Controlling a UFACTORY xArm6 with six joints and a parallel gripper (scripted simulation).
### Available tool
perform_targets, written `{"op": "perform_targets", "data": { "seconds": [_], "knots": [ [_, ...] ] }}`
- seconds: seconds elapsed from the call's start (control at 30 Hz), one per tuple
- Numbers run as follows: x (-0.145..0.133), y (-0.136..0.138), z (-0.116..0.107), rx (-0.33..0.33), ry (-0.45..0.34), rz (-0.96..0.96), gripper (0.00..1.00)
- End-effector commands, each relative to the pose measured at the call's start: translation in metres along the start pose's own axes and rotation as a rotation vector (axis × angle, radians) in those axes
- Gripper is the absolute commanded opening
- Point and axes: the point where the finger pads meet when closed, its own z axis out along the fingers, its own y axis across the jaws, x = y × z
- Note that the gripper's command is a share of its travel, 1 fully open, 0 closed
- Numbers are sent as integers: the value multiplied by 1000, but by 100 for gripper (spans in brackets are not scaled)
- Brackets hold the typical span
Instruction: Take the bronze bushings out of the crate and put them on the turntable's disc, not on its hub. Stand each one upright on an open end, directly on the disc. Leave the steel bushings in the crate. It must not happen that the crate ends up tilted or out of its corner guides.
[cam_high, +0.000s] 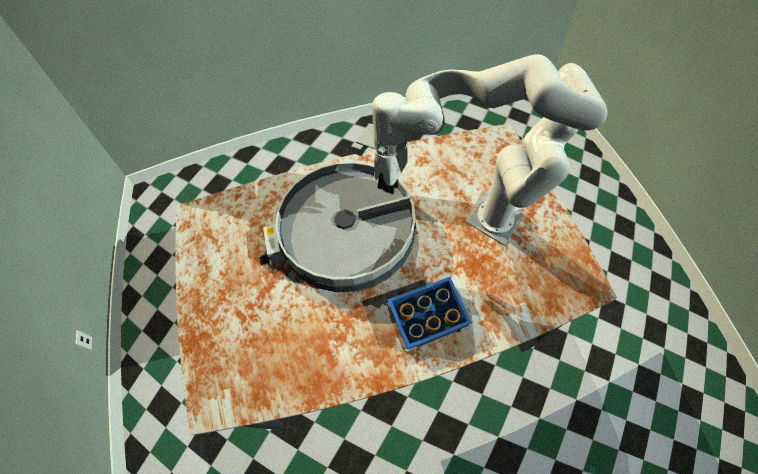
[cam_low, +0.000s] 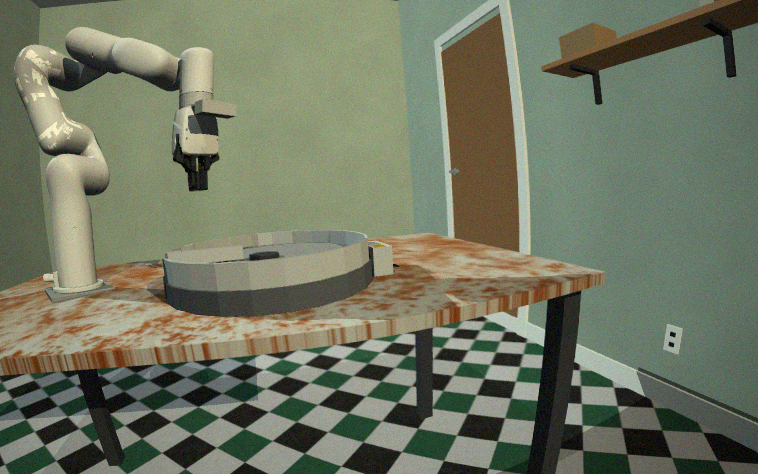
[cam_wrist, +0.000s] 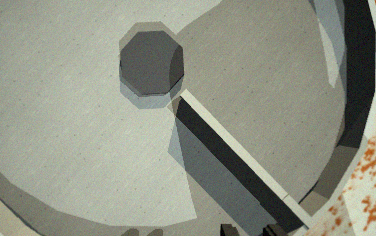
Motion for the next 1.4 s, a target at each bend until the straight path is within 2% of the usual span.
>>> {"op": "perform_targets", "data": {
  "seconds": [0.0, 0.17, 0.2, 0.4, 0.57, 0.87, 0.93, 1.0, 1.37],
  "knots": [
    [1, -1, -1, 2, 3, 0, 17],
    [1, -1, -1, 2, 3, 0, 17],
    [1, -1, -1, 2, 3, 0, 48],
    [-3, -5, 0, 2, 3, -8, 48],
    [-22, -27, 9, 2, 3, -49, 48],
    [-82, -108, 40, 2, 3, -198, 48],
    [-82, -108, 40, 2, 3, -198, 48],
    [-105, -139, 52, 2, 3, -239, 48],
    [-173, -227, 86, 1, 4, -388, 48]
  ]
}}
